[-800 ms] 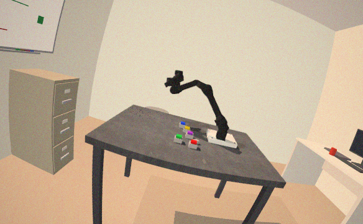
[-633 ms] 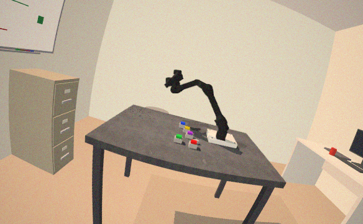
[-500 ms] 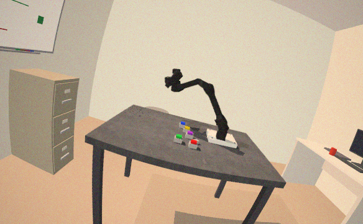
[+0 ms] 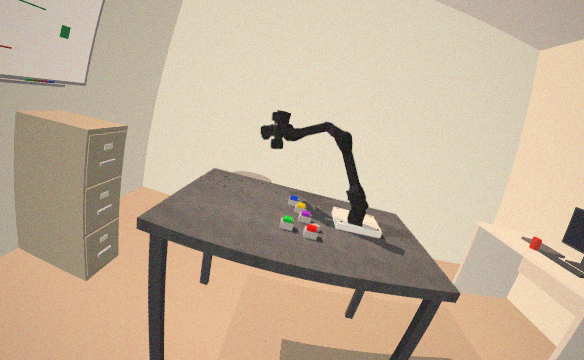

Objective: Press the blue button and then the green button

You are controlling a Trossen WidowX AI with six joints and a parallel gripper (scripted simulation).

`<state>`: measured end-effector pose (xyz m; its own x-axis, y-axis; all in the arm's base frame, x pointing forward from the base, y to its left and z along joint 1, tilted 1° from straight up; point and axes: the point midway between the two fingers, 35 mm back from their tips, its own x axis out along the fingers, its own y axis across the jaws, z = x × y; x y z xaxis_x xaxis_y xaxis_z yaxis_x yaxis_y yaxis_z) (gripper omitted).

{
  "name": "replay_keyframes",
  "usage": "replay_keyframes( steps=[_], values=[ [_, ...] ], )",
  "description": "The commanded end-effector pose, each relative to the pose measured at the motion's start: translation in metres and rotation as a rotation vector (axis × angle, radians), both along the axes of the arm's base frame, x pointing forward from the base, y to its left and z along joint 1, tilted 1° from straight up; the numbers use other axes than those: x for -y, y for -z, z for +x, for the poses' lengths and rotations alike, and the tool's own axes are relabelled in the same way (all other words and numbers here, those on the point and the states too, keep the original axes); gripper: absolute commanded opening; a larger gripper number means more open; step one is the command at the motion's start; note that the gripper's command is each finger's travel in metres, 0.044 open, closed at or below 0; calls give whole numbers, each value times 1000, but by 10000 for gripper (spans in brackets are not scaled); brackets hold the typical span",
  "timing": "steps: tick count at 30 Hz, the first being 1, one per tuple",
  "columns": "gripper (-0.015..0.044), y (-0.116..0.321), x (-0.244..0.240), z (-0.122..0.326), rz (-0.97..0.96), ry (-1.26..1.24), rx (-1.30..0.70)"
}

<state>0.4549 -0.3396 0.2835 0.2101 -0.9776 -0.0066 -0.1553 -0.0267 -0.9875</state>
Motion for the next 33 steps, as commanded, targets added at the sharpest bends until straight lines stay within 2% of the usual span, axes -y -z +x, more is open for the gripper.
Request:
replay_keyframes(
  steps=[1, 9, 19, 33],
  values=[
    [400, 72, -43, -11, 467, -229, -38],
    [400, 98, -65, -29, 658, -234, -57],
    [400, 132, -111, -72, 1009, -164, -60],
    [400, 149, -205, -170, 1561, 207, -65]
  ],
)
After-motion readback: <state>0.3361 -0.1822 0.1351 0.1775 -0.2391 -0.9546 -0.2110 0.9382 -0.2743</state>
